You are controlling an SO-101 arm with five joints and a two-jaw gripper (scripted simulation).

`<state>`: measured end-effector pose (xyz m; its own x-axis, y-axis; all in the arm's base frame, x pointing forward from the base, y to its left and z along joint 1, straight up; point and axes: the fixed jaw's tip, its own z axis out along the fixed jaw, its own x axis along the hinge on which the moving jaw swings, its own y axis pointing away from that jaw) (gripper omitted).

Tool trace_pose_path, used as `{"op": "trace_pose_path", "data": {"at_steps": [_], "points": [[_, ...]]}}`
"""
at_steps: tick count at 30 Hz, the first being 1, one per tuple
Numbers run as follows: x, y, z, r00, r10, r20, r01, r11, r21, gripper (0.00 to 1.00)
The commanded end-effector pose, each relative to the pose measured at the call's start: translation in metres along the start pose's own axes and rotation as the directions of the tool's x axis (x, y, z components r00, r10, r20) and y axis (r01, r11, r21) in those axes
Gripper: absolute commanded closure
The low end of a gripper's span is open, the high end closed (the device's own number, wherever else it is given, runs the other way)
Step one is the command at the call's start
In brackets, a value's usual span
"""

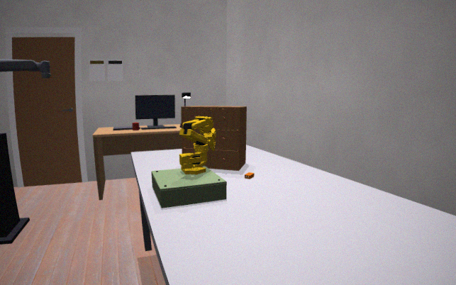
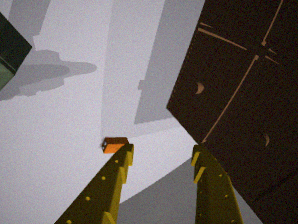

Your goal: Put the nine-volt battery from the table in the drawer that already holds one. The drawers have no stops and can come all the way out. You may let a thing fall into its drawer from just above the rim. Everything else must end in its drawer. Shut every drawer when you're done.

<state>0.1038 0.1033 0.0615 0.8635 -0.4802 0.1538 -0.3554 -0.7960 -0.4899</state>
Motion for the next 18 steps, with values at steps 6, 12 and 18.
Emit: {"op": "trace_pose_path", "data": {"at_steps": [6, 12, 18], "points": [[-0.001, 0.0044, 0.0014, 0.973, 0.23, -0.005, -0.23, 0.973, -0.018, 0.79], [-0.0012, 0.0044, 0.0014, 0.945, 0.327, -0.009, -0.327, 0.945, -0.017, 0.79], [-0.0016, 0.0042, 0.0014, 0.885, 0.465, -0.014, -0.465, 0.885, -0.015, 0.79]]}}
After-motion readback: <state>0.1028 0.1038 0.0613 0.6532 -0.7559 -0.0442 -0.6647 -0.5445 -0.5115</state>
